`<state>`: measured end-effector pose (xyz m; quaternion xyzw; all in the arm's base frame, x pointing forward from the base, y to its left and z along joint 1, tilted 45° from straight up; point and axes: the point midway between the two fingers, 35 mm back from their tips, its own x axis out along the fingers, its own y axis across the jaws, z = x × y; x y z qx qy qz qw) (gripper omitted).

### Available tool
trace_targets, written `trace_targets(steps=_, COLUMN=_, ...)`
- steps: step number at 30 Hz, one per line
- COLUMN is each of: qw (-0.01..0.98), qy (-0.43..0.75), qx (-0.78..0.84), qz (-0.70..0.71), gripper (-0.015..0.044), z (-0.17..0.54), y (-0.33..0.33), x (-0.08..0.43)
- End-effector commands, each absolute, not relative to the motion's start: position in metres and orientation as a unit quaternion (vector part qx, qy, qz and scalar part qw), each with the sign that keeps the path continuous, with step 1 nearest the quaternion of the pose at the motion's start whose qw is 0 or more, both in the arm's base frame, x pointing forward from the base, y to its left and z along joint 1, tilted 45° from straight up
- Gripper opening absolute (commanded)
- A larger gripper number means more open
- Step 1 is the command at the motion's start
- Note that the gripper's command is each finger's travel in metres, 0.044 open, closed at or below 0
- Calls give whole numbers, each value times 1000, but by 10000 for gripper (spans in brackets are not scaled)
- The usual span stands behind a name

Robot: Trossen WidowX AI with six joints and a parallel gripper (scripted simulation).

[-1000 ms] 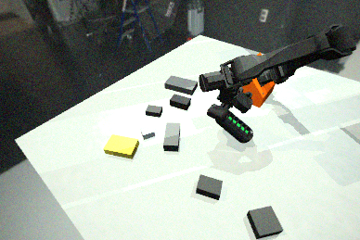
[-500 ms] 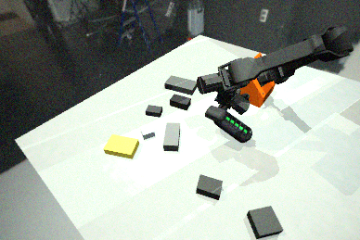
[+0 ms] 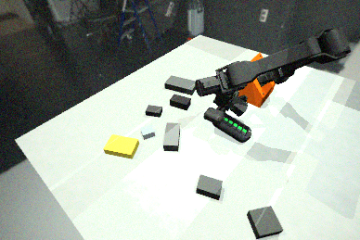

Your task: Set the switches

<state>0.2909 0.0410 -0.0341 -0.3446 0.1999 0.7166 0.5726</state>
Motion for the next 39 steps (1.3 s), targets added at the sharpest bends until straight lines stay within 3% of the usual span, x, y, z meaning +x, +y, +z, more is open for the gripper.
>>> trace_targets(steps=1, qw=573, qy=198, qx=-336, qz=721, gripper=338, z=-36, y=47, x=288)
trace_targets(steps=39, qw=573, qy=198, qx=-337, qz=721, gripper=338, z=-60, y=57, x=288)
